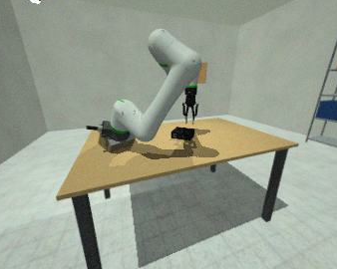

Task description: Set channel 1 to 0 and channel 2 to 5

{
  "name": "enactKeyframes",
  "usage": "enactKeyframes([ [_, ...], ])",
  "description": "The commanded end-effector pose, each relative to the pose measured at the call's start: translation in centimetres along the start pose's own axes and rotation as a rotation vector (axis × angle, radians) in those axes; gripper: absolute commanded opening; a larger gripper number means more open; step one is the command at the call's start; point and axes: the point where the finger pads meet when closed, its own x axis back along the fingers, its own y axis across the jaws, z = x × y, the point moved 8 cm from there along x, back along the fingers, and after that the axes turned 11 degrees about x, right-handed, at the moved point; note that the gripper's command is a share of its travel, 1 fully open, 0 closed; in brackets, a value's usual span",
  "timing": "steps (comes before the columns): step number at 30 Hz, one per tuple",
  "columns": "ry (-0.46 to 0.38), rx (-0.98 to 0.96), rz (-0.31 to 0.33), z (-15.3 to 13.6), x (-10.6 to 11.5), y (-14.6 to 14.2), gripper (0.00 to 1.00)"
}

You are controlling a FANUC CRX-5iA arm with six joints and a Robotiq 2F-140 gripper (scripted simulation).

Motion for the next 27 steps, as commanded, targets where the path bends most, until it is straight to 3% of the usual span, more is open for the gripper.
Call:
enactKeyframes([
  [1,0.000,0.000,0.000,0.0,0.5,0.0,1.00],
  [5,0.000,0.000,0.000,0.0,1.0,0.0,1.00],
  [18,0.000,0.000,0.000,0.0,5.6,0.0,1.00],
  [27,0.000,0.000,0.000,0.0,6.4,0.0,1.00],
])
